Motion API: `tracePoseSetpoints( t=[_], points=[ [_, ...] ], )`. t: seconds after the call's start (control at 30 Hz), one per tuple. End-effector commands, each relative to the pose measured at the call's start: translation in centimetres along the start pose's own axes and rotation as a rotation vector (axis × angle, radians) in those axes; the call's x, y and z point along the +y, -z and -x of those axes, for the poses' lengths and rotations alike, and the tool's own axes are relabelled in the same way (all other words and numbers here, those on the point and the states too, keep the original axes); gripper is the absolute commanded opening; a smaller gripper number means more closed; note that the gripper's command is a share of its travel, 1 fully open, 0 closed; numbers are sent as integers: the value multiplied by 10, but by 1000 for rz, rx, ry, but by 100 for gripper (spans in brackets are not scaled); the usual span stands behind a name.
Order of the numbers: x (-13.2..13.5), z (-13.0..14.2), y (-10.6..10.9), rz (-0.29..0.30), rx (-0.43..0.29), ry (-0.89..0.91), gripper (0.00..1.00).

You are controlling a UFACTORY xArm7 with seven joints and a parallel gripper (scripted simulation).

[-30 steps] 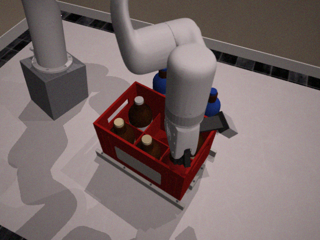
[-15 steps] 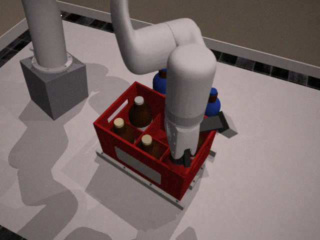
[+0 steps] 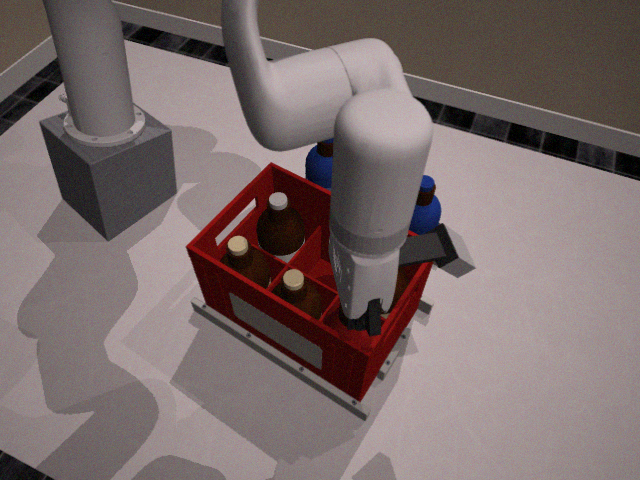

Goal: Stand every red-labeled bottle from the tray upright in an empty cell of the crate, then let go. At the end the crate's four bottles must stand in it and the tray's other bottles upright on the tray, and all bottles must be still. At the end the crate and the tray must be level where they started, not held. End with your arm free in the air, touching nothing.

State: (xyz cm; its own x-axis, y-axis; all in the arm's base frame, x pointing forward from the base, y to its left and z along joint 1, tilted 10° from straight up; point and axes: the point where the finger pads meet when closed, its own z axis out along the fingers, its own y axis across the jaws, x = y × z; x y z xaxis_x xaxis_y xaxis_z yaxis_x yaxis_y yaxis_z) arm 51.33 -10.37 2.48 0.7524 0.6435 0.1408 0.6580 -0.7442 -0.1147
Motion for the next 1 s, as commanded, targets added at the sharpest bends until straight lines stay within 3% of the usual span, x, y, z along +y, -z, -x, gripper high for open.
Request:
tracePoseSetpoints(
  t=[0.0, 0.97],
  points=[
    [2, -1, 1, 5, 3, 0, 0],
    [2, -1, -11, 5, 3, 0, 0]
  ],
)
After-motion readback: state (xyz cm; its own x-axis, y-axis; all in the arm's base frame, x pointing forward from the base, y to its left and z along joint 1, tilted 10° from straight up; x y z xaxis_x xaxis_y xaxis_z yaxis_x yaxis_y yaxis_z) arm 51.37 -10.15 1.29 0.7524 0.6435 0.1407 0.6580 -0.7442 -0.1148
